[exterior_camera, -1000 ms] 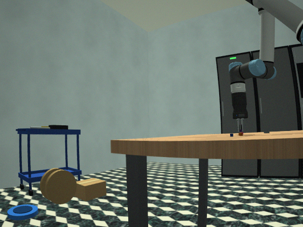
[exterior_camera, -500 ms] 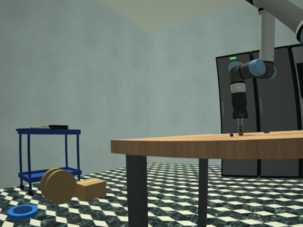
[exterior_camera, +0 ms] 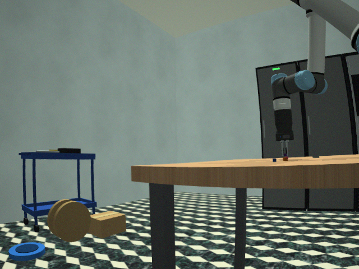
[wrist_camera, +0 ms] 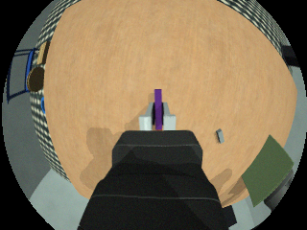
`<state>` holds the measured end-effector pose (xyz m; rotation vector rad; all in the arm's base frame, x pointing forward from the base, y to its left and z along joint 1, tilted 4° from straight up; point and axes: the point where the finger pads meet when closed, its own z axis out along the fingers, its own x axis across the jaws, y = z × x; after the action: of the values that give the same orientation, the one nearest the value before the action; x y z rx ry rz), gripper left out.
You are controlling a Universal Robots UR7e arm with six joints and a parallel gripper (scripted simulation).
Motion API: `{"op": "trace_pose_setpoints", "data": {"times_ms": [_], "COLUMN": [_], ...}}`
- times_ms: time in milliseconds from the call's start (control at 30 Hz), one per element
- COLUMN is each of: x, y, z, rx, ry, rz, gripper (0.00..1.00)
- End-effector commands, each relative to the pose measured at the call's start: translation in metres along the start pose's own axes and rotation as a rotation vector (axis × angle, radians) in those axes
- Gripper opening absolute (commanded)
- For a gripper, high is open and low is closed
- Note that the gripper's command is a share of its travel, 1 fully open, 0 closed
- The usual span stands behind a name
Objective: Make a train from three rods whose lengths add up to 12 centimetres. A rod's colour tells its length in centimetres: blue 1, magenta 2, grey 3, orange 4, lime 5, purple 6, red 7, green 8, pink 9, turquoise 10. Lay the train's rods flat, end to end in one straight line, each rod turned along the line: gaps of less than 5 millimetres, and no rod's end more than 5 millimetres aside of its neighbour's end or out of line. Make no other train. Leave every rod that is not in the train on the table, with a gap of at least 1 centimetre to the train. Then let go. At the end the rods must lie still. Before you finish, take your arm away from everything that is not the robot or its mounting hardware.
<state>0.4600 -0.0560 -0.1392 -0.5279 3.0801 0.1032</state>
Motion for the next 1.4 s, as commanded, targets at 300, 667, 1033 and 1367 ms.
{"op": "trace_pose_setpoints", "data": {"times_ms": [300, 667, 1033, 1367], "x": [0.0, 0.0, 0.0, 0.0], "y": [0.0, 0.0, 0.0, 0.0], "z": [0.0, 0.0, 0.005, 0.011], "rx": [0.001, 0.001, 0.001, 0.001], "ry": [-0.001, -0.001, -0.001, -0.001], "rz": [0.0, 0.0, 0.0, 0.0], "gripper": [0.24, 0.24, 0.24, 0.24]}}
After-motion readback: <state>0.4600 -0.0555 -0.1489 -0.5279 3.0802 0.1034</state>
